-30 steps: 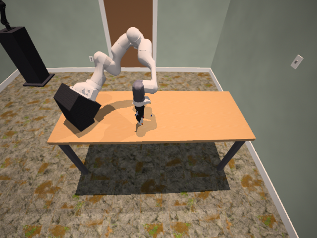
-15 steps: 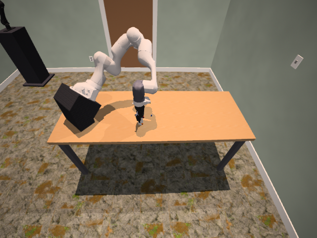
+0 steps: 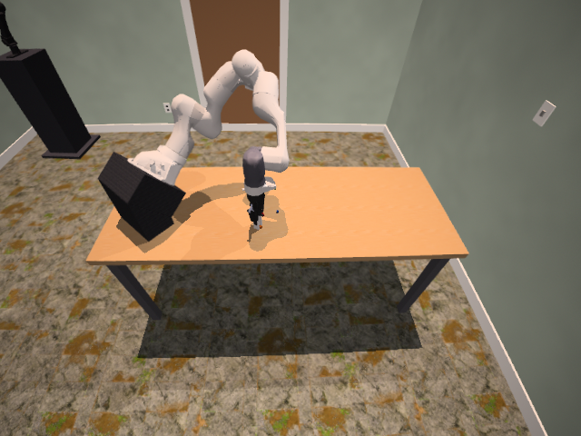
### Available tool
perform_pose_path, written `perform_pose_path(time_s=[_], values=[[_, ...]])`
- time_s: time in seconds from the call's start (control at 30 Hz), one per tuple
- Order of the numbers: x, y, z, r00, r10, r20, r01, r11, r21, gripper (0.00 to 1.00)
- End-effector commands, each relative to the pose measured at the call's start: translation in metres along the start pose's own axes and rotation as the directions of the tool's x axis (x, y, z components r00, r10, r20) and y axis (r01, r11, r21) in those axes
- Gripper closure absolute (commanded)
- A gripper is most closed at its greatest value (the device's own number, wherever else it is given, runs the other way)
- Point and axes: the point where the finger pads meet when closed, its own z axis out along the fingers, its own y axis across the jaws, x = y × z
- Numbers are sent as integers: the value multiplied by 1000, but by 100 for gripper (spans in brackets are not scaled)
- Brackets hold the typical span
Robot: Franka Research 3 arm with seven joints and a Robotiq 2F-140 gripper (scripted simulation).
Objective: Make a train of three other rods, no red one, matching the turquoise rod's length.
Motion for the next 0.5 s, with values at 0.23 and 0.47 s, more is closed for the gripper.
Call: perform_pose_path(time_s=[0.23,0.47], values=[[1,0,1,1000,-6,-2,6,1000,-2,85],[1,0,1,1000,-6,-2,6,1000,-2,97]])
